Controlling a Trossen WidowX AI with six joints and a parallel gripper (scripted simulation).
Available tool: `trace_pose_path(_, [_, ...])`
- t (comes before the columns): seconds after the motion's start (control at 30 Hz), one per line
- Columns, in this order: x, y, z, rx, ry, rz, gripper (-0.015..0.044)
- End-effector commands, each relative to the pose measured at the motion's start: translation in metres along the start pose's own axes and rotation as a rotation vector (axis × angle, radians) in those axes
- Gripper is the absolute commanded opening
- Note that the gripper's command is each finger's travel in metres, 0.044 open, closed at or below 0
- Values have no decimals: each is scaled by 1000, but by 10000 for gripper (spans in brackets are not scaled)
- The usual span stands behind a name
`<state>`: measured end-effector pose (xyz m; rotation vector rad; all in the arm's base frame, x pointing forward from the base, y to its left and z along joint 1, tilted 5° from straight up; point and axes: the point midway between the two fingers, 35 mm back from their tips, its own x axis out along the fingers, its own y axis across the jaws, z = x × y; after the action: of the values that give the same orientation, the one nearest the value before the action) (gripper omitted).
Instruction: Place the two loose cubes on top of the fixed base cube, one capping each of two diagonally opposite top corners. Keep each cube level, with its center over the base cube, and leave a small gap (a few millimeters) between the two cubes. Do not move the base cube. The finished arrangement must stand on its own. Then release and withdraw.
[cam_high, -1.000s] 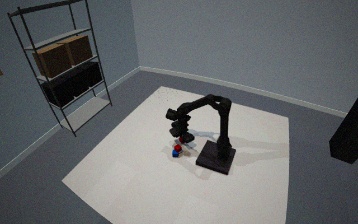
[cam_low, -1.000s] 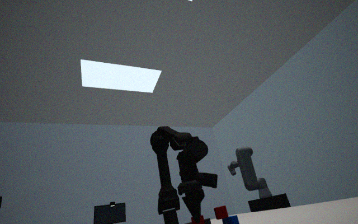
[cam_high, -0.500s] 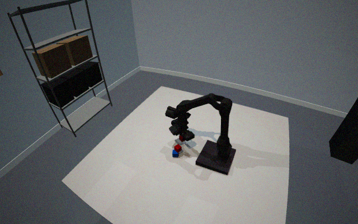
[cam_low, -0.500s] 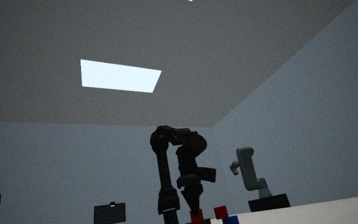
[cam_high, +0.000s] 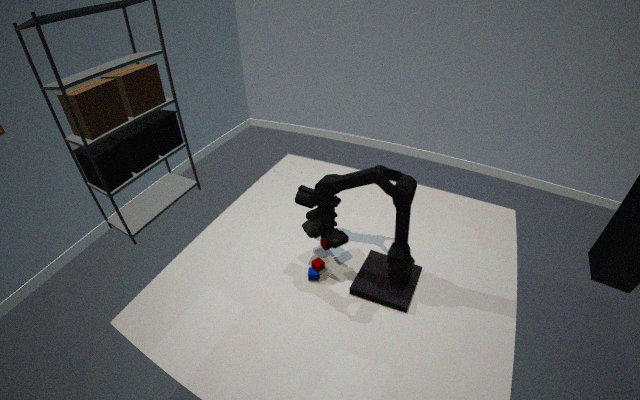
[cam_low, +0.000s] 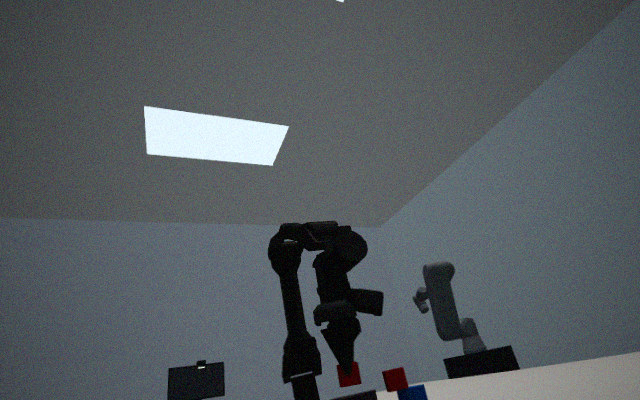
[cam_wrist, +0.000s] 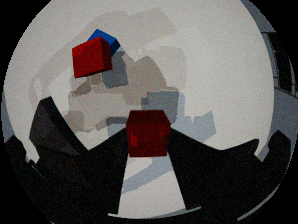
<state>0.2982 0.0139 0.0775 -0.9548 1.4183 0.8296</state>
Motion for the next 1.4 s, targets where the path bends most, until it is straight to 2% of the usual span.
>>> trace_pose_path(0.0, [-6, -1, 0, 4, -4, -2, 105])
trace_pose_path(1.37, [-54, 6, -5, 12, 3, 26, 105])
